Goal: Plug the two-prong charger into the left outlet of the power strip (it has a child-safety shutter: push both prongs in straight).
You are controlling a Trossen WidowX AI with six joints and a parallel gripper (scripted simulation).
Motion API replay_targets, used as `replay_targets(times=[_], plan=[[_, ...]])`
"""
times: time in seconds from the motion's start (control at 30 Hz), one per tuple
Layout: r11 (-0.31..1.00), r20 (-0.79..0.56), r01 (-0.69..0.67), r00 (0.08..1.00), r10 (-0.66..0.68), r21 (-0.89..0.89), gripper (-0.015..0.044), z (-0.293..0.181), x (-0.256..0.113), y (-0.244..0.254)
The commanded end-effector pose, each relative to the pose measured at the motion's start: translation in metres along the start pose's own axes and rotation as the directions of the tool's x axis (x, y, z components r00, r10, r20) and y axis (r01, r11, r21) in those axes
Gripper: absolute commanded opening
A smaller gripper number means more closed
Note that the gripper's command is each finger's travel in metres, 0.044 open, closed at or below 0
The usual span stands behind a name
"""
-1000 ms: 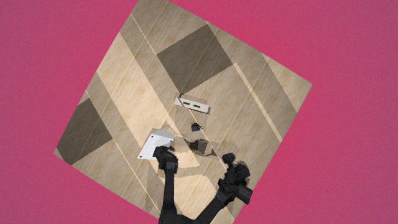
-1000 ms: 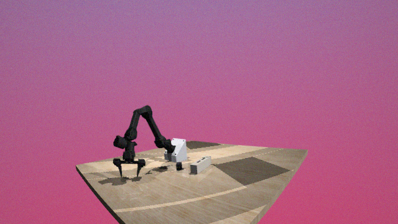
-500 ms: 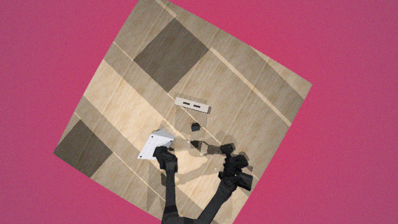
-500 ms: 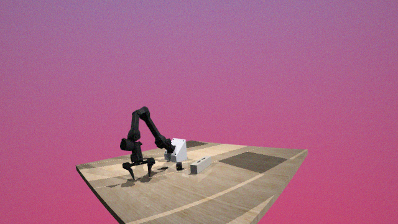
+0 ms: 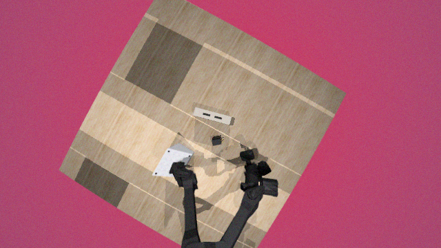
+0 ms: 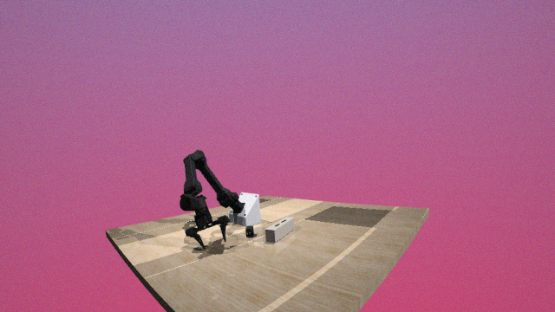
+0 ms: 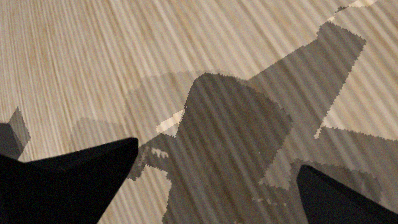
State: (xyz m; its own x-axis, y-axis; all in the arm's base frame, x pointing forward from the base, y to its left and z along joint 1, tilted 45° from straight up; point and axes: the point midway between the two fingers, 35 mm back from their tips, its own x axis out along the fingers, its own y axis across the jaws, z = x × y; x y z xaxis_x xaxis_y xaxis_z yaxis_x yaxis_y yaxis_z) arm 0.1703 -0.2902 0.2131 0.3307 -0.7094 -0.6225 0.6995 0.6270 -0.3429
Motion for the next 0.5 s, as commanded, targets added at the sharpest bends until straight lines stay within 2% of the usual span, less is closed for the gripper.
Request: replay_targets(times=[0.0, 0.47], plan=[[0.999, -0.047, -0.033, 0.998, 0.034, 0.01, 0.044, -0.009, 0.004, 0.018], [0.994, -0.174, -0.077, 0.981, 0.091, 0.083, 0.044, -0.028, 0.009, 0.063]])
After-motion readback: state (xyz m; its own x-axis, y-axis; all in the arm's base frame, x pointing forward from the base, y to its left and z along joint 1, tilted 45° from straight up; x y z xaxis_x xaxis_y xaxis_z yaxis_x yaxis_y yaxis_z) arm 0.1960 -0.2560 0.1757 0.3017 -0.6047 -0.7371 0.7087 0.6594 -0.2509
